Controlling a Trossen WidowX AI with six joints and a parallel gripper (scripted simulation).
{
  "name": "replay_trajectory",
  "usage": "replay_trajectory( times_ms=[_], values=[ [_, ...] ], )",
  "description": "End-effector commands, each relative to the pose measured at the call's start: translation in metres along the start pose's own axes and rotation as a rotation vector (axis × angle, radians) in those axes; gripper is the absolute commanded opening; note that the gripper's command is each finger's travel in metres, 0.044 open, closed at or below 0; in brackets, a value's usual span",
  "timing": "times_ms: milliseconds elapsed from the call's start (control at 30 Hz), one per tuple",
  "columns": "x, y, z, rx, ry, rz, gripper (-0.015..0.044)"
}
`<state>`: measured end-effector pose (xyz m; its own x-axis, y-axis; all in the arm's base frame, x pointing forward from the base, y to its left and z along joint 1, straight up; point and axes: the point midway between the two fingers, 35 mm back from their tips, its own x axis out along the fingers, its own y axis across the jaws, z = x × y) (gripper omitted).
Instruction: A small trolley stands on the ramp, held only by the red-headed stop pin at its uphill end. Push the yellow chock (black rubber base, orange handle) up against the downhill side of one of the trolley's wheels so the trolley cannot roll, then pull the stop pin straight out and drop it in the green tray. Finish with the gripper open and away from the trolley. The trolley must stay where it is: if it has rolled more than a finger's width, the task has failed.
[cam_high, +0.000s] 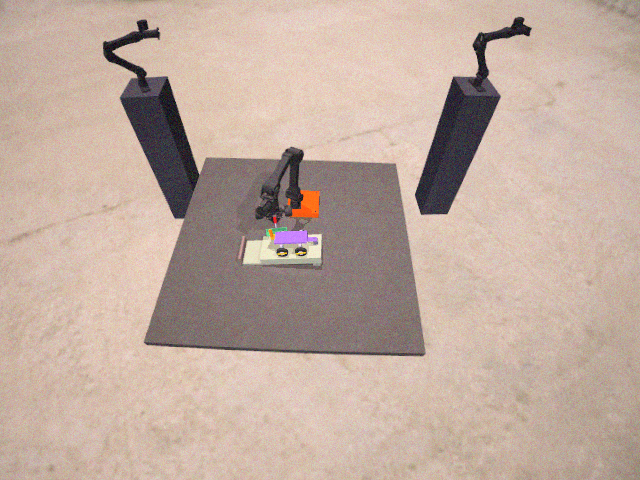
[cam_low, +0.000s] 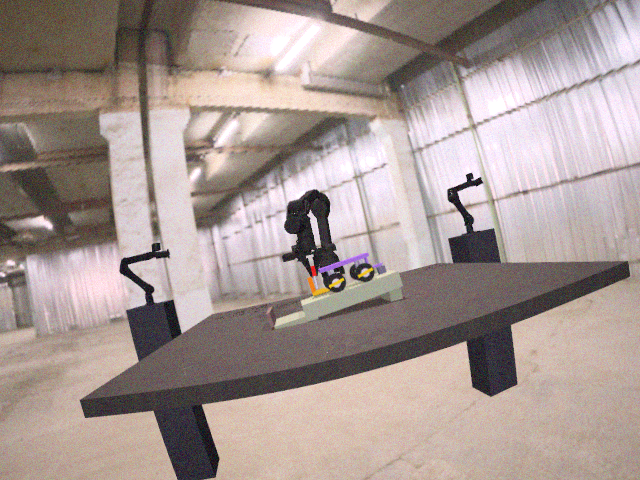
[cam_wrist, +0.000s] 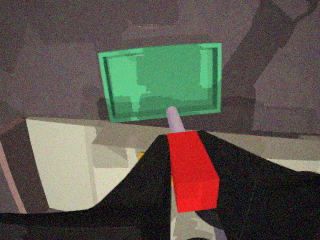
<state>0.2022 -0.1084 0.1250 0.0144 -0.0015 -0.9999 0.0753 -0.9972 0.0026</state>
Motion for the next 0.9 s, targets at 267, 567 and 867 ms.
replay_trajectory(
  times_ms=[267, 567, 867],
  values=[
    [0.014, 0.001, 0.007, -0.002, -0.001, 0.073, 0.0000],
    [0.038, 0.010, 0.007, -0.001, 0.002, 0.178, 0.0000],
    [0.064, 0.025, 0.007, -0.001, 0.002, 0.182, 0.0000]
  ],
)
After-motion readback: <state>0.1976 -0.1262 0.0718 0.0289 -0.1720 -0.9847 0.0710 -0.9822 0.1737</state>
